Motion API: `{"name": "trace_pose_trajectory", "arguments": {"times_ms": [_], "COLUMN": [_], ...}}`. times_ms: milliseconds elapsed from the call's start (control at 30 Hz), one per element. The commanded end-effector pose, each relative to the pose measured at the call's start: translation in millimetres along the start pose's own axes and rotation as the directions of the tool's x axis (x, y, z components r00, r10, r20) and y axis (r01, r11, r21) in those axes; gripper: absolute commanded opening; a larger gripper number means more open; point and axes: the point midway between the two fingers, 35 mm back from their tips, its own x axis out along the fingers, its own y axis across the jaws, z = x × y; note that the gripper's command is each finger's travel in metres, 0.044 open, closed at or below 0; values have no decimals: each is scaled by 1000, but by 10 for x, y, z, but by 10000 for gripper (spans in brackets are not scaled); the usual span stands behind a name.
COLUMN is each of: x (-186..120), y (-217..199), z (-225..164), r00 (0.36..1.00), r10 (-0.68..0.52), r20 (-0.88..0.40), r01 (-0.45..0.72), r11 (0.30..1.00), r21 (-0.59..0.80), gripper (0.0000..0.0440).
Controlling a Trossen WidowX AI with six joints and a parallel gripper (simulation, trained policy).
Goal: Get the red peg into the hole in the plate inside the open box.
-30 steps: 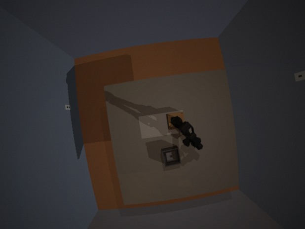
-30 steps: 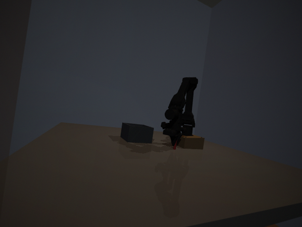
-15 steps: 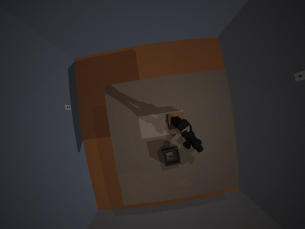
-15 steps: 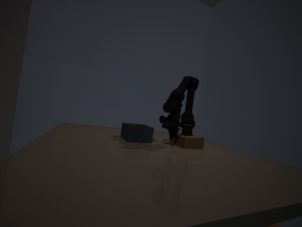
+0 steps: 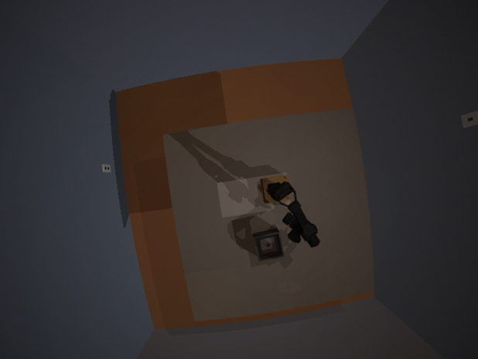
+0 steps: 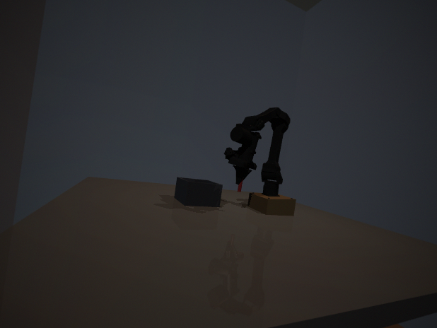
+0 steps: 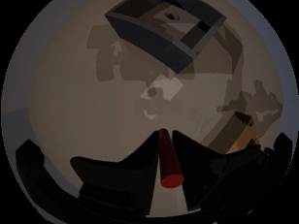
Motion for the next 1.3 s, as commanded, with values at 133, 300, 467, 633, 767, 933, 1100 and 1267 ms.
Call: {"name": "trace_pose_trajectory", "arguments": {"times_ms": [133, 300, 467, 633, 767, 933, 1100, 1267], "x": [-205, -226, -222, -194, -159, -98, -19, 70], "y": [30, 7, -24, -60, -88, -122, -156, -187], "z": [361, 593, 809, 1006, 1155, 1338, 1518, 1680], "r00": [998, 997, 995, 994, 992, 990, 989, 989], "r10": [18, 14, 10, 5, 1, -2, -5, -7], "r20": [60, 80, 97, 113, 126, 139, 148, 148], "r01": [-19, -18, -18, -18, -20, -22, -26, -28], "r11": [1000, 999, 996, 993, 990, 984, 978, 971], "r21": [13, 48, 83, 117, 143, 176, 208, 237], "gripper": [0, 0, 0, 0, 0, 0, 0, 3]}}
